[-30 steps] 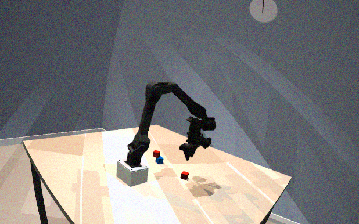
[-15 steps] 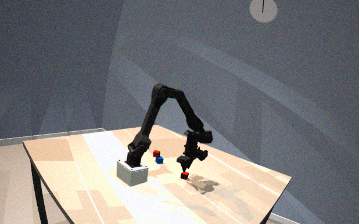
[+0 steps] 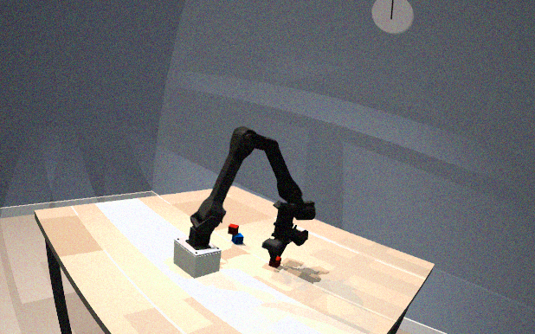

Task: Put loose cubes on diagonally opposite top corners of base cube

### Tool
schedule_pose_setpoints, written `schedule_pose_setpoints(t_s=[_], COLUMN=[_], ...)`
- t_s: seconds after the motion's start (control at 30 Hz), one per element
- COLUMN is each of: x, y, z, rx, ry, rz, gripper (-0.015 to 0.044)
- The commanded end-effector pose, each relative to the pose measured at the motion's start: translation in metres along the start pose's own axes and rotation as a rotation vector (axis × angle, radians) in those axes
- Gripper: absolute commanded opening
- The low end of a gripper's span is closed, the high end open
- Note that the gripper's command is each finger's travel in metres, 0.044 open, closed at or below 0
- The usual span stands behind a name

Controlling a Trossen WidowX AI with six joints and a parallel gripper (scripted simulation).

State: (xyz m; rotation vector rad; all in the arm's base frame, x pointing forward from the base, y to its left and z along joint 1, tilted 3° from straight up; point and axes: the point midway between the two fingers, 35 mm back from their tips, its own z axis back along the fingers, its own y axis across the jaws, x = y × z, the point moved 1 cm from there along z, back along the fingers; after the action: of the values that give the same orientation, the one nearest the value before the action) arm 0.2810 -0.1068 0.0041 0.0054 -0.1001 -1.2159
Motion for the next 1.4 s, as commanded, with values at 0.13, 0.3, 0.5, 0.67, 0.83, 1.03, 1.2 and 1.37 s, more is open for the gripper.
schedule_pose_setpoints(t_s=[0.13, 0.3, 0.5, 0.67, 0.83, 1.03, 1.2, 1.37], x=[-0.002, -0.002, -0.001, 0.001, 0.002, 0.003, 0.003, 0.002], y=[-0.001, -0.001, -0.001, 0.001, 0.003, 0.004, 0.003, 0.002], z=[-0.01, -0.01, -0.008, 0.006, 0.021, 0.04, 0.056, 0.072], rx=[-0.001, -0.001, -0.001, -0.001, 0.0, 0.0, 0.0, 0.0], ry=[0.006, 0.006, 0.006, 0.006, 0.006, 0.006, 0.006, 0.006], rz=[0.004, 0.004, 0.004, 0.004, 0.004, 0.004, 0.004, 0.004], gripper=[0.0265, 0.0134, 0.0105, 0.0105, 0.0105, 0.0105, 0.0105, 0.0105])
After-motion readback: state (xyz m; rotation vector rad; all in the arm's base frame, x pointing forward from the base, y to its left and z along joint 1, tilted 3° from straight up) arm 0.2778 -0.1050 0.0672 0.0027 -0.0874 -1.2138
